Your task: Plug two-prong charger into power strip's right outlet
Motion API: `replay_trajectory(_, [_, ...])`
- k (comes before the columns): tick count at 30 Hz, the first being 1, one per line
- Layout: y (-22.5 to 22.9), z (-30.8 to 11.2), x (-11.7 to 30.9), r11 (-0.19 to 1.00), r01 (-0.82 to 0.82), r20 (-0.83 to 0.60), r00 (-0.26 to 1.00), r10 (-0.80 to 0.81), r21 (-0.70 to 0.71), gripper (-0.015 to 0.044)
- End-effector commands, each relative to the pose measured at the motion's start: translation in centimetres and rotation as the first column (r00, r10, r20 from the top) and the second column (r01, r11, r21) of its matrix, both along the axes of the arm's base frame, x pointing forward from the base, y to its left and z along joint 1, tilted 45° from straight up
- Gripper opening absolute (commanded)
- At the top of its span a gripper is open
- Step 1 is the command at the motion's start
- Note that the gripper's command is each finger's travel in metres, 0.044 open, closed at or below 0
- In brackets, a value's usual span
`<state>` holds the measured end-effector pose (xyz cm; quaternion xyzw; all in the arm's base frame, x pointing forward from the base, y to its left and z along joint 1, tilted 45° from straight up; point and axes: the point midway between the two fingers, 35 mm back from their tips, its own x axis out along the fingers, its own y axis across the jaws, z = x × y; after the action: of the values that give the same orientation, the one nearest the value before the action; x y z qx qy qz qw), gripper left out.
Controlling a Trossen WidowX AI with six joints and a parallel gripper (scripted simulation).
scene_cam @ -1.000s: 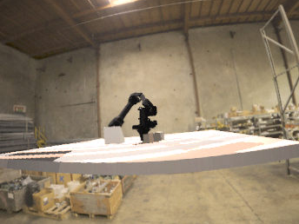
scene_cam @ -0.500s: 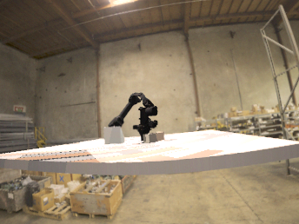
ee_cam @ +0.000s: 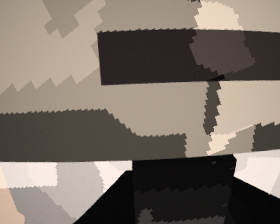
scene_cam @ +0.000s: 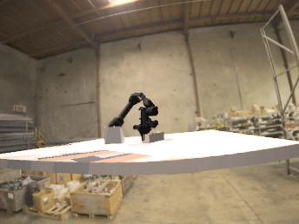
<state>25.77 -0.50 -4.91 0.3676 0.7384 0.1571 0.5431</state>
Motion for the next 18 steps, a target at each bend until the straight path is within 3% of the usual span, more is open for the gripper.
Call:
replay_trajectory(1, [-0.10, -0.03, 0.36, 1.000, 0.006, 0.004, 1.000, -0.006, -0.002, 0.0000])
replay_trajectory(18, [-0.24, -0.24, 0.99, 1.000, 0.006, 0.005, 1.000, -0.006, -0.002, 0.0000])
